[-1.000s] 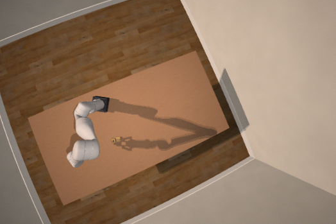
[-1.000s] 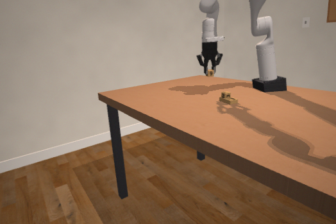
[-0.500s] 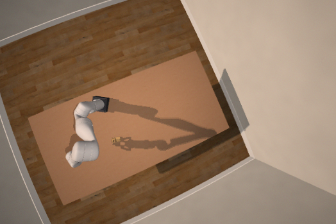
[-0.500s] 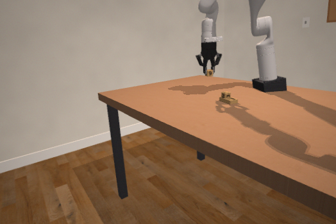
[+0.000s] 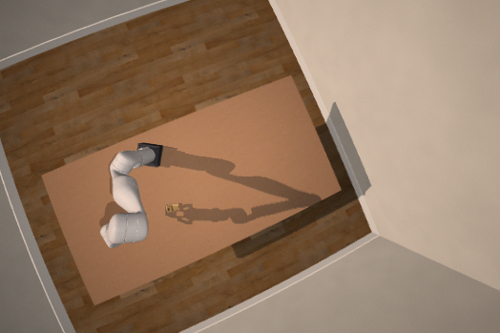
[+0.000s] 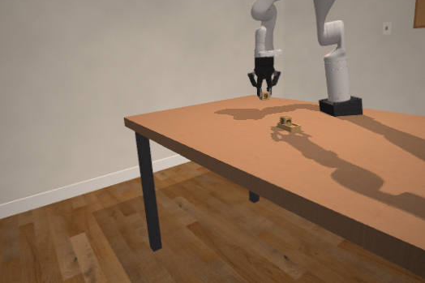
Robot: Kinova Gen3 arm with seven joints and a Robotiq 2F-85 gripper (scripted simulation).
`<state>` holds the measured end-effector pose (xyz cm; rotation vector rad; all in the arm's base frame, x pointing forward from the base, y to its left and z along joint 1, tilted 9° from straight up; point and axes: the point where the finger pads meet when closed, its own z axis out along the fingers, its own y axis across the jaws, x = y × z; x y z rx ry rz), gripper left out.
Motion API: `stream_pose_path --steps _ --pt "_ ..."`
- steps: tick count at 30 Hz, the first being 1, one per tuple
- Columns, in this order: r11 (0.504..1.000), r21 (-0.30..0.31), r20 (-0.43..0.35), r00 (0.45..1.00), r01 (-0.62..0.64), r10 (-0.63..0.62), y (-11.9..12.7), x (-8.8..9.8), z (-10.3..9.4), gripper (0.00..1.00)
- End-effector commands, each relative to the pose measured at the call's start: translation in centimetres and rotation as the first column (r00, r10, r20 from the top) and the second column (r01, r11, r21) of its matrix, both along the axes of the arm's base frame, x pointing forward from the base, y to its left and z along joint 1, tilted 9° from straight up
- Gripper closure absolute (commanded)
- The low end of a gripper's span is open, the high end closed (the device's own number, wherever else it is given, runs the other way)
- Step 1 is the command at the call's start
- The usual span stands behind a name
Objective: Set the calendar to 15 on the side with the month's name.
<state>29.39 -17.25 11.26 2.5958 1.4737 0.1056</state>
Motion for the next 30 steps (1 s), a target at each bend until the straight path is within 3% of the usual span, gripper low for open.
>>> stream_pose_path --steps 1,12,30 --pt "1.0 0.0 -0.006 1.0 0.01 -0.01 -0.3 -0.2 -0.7 0.72" --pt "1.0 0.0 -0.006 1.0 0.01 -0.01 -0.7 0.2 -4.0 0.72" --pt "1.0 0.0 -0.006 1.0 0.01 -0.01 -1.0 0.7 -7.5 0.72"
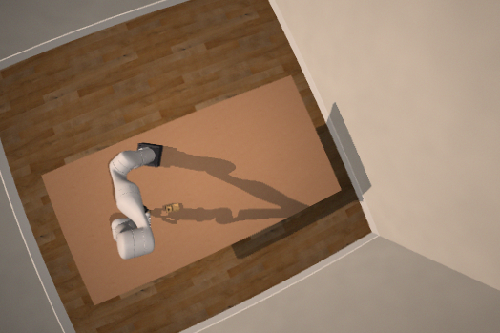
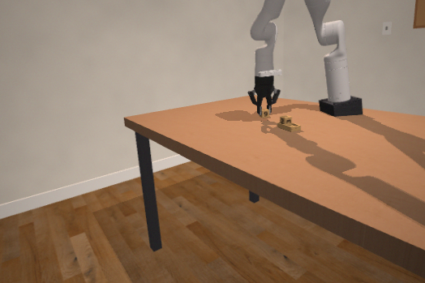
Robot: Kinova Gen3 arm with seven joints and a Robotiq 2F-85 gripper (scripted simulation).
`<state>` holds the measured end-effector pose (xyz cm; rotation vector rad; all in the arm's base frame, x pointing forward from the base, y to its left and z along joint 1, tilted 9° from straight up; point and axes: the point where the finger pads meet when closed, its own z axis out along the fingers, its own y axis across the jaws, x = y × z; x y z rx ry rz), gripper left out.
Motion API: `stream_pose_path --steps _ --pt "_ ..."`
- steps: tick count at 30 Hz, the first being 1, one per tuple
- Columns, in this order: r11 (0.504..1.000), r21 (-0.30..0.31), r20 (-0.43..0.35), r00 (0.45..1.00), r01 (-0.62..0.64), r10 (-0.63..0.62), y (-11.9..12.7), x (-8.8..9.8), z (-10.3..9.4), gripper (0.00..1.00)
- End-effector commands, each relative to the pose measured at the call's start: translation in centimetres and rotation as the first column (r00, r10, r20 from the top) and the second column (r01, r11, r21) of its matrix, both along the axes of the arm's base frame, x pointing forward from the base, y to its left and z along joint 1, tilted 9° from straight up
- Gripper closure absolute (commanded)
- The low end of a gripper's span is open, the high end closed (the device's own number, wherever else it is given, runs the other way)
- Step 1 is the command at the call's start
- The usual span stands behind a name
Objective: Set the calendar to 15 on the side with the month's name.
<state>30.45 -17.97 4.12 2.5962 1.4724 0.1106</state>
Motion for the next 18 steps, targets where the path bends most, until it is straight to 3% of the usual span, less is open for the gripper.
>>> stream_pose_path --steps 1,18 --pt "1.0 -0.002 -0.009 1.0 0.009 -0.009 -0.32 -0.39 -0.32 0.72" --pt "1.0 -0.002 -0.009 1.0 0.009 -0.009 -0.4 -0.3 -1.01 0.72"
